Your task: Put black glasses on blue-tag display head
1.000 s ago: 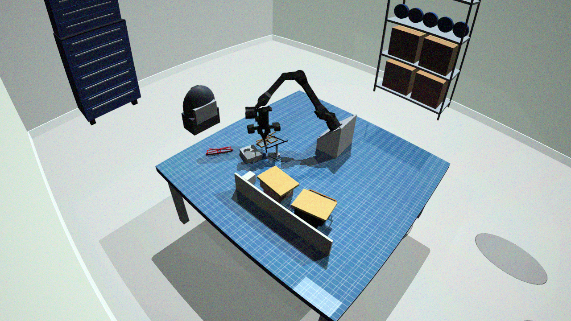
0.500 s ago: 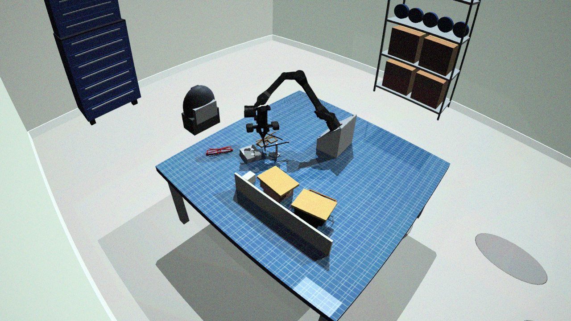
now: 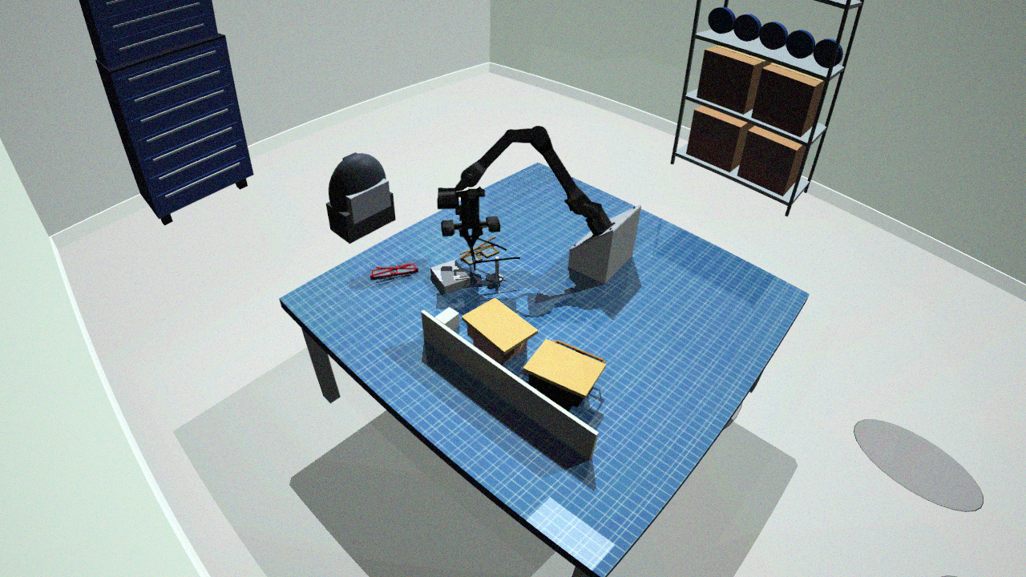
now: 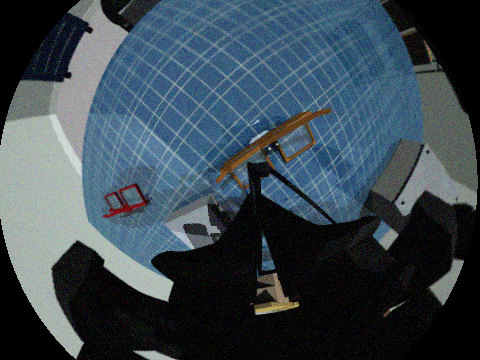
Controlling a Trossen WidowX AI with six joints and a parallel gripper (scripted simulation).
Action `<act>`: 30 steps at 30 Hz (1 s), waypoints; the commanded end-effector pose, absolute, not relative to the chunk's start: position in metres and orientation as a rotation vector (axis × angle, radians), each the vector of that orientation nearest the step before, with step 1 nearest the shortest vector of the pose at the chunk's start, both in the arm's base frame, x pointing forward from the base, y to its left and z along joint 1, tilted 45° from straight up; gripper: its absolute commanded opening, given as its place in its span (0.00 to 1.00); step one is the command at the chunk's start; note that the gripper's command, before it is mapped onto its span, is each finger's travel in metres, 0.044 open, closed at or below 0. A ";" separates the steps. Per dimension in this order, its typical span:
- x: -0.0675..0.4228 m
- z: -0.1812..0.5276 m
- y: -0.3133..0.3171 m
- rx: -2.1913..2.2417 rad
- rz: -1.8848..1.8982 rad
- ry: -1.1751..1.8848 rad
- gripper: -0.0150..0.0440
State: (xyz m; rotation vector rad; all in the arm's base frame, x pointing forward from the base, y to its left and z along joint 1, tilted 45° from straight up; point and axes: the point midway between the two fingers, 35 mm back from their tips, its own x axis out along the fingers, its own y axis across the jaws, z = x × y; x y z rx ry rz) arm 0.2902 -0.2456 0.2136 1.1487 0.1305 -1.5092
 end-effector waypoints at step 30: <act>0.294 0.213 -0.239 1.146 -1.511 0.132 0.25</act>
